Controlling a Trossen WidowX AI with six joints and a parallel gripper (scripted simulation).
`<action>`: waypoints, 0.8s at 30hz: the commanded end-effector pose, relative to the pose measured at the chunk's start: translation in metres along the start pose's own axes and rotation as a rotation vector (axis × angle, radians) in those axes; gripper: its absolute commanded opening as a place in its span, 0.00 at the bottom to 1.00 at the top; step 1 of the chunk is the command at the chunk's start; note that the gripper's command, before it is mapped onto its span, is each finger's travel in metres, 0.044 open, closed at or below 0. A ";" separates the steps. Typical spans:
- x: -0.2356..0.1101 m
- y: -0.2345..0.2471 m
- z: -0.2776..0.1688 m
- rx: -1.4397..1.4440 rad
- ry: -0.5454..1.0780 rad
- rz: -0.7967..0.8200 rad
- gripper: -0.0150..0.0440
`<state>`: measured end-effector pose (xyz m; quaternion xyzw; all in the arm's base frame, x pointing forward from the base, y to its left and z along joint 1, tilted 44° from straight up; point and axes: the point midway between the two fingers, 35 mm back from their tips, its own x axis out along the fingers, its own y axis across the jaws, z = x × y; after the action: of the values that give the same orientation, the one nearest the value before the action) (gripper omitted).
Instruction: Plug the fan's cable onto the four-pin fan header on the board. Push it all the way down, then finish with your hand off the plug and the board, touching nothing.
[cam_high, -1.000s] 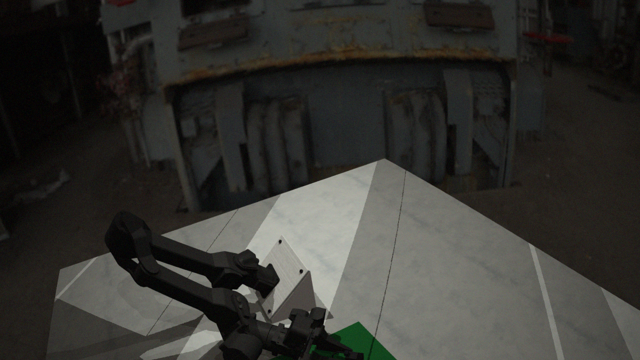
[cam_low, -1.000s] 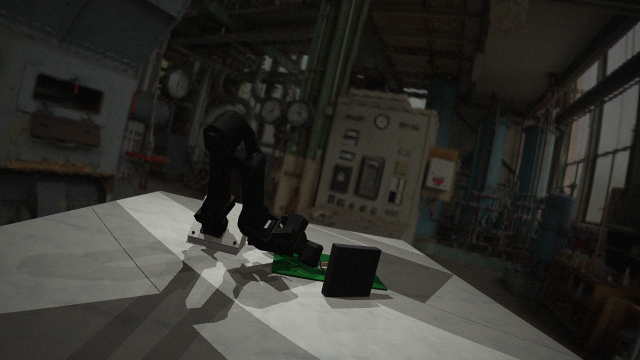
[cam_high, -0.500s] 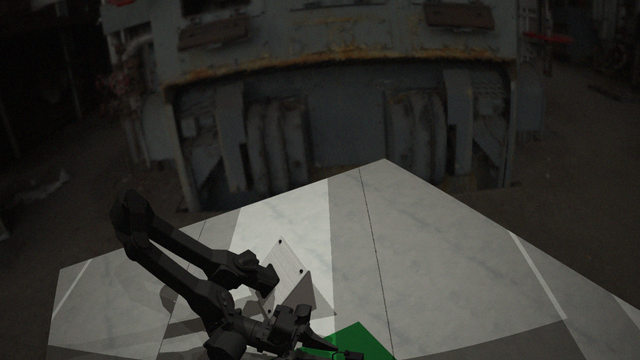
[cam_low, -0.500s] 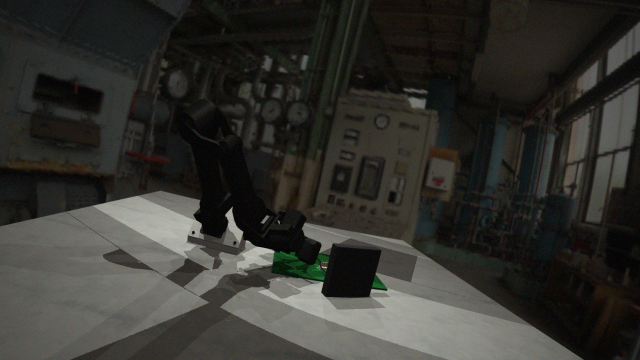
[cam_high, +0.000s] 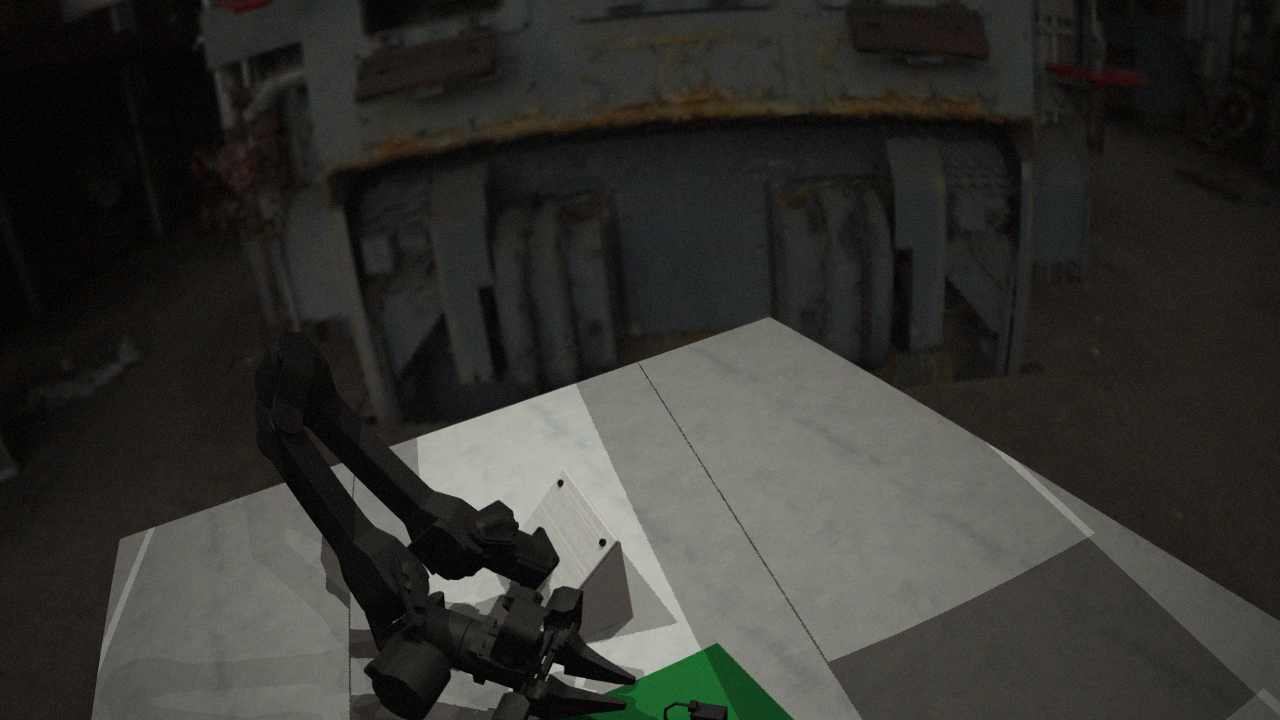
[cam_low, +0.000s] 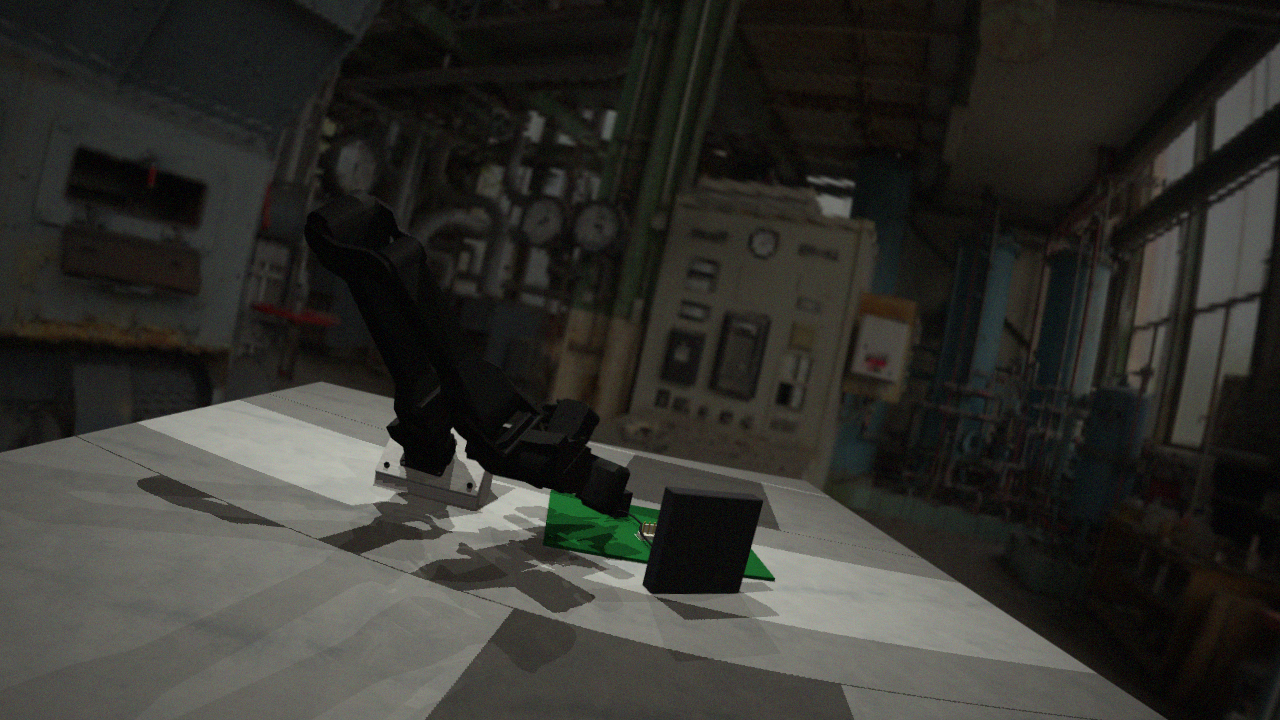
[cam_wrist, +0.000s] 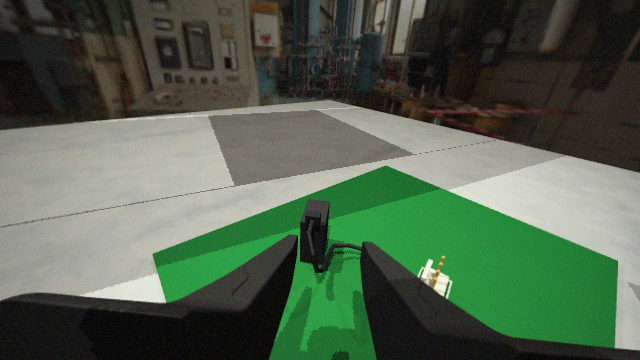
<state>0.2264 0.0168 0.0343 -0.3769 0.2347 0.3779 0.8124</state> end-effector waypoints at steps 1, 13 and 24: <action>-0.010 0.000 0.006 -0.008 -0.007 -0.005 0.49; -0.031 0.010 0.016 0.022 0.010 0.020 0.62; -0.024 0.019 0.017 0.207 0.183 0.200 1.00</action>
<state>0.1988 0.0273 0.0539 -0.3117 0.3489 0.3965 0.7899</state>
